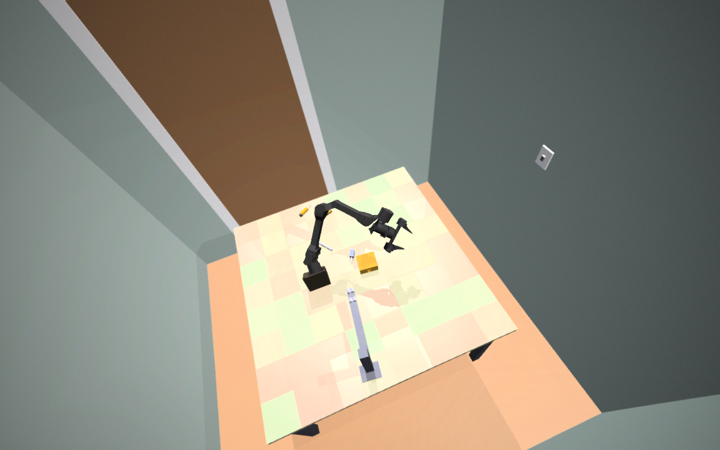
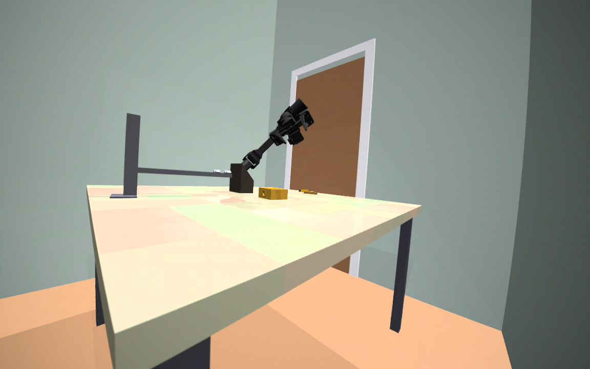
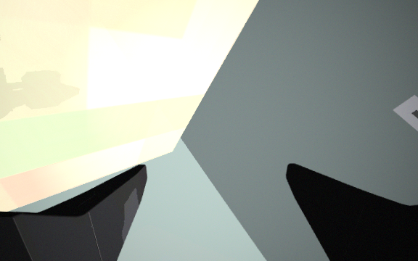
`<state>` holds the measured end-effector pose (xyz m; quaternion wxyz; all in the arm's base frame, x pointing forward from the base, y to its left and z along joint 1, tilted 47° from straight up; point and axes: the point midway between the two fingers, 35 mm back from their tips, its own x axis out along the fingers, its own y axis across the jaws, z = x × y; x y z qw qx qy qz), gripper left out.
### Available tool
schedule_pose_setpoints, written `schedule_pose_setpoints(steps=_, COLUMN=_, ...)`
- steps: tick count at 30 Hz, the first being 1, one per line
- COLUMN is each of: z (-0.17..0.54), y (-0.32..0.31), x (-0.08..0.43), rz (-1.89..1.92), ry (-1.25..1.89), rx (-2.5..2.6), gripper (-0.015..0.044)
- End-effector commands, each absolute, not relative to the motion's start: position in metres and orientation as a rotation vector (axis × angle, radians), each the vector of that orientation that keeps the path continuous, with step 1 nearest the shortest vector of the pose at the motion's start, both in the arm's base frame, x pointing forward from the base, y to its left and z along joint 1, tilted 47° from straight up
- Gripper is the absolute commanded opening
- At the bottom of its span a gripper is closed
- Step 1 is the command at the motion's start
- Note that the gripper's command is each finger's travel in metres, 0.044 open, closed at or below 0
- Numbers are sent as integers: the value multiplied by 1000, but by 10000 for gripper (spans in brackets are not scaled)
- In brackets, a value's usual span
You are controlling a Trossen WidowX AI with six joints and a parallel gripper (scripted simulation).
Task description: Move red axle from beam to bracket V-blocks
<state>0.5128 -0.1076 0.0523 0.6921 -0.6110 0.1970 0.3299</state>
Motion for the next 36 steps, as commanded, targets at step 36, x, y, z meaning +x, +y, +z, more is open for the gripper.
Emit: schedule_pose_setpoints(steps=36, z=47, y=136, x=222, rz=1411, ry=861, rx=-304, gripper=440)
